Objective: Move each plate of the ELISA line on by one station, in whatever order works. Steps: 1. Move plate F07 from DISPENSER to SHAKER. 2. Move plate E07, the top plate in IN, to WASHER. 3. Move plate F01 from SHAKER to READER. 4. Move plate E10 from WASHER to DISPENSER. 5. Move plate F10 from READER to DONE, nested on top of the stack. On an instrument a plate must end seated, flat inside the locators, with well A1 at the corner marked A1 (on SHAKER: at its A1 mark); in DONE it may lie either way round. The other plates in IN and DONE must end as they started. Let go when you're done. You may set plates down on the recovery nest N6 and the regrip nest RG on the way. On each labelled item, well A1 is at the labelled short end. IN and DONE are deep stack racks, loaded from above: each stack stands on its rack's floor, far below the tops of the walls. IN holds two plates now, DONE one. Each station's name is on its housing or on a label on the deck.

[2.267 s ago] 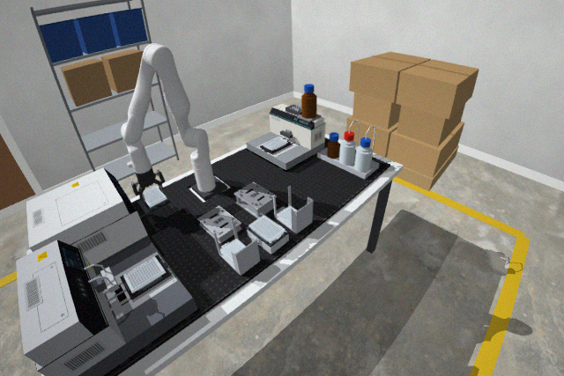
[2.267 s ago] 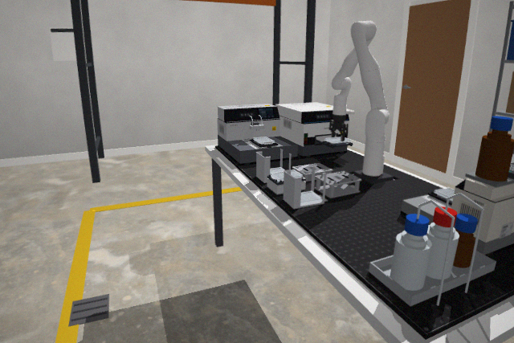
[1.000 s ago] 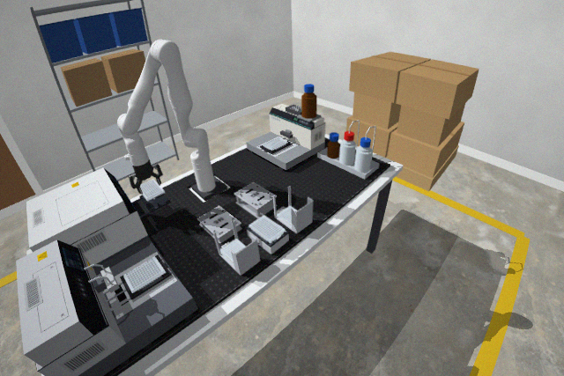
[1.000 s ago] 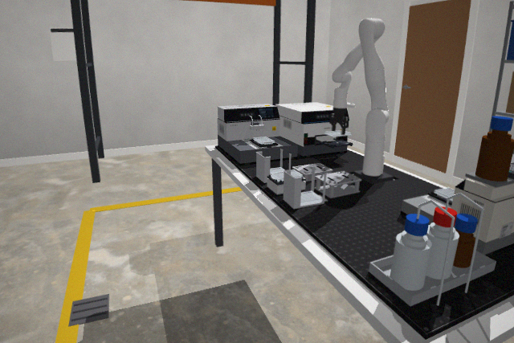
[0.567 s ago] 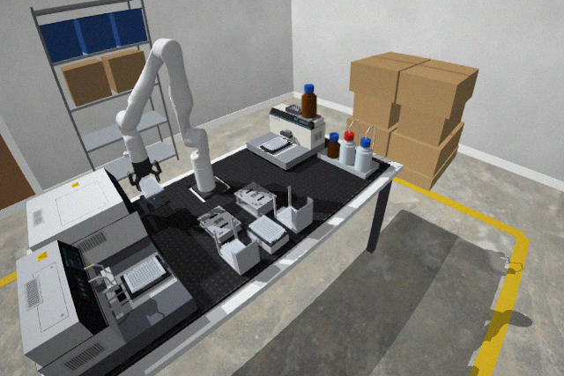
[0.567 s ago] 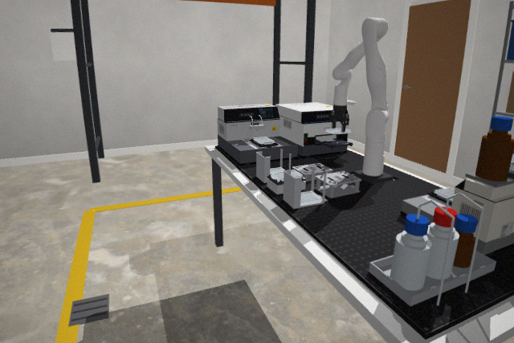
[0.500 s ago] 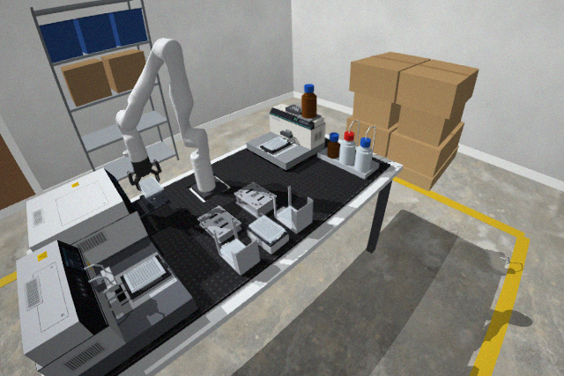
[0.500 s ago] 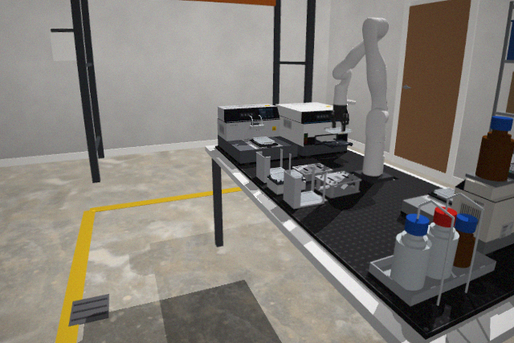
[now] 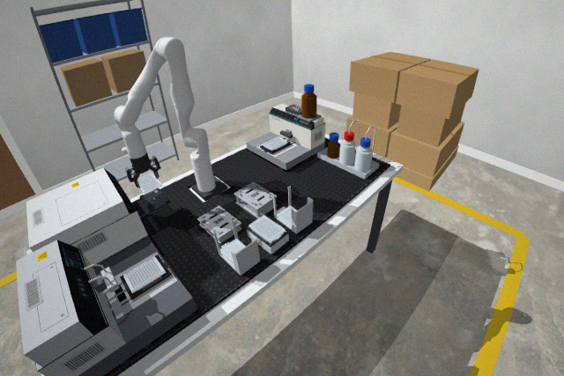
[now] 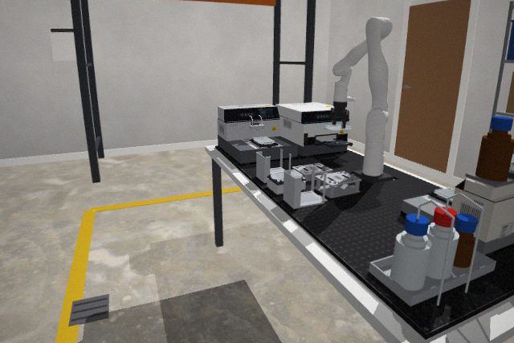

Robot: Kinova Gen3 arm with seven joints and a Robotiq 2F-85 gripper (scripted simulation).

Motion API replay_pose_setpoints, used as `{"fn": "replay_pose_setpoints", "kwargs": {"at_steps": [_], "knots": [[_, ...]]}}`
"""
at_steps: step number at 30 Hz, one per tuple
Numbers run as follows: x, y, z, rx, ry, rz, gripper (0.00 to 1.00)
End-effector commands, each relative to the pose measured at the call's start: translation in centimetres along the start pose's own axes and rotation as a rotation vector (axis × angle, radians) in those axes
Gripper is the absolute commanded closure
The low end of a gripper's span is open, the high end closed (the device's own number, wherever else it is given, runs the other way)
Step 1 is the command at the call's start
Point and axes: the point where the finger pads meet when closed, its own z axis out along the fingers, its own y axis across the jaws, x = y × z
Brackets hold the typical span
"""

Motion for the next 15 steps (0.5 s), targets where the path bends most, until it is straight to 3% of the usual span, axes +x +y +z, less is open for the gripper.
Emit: {"fn": "replay_pose_setpoints", "kwargs": {"at_steps": [1,15], "knots": [[0.0,0.0,-0.5,0.001,0.0,0.0,0.06],[0.0,0.0,-1.7,0.001,0.0,0.0,0.06]]}}
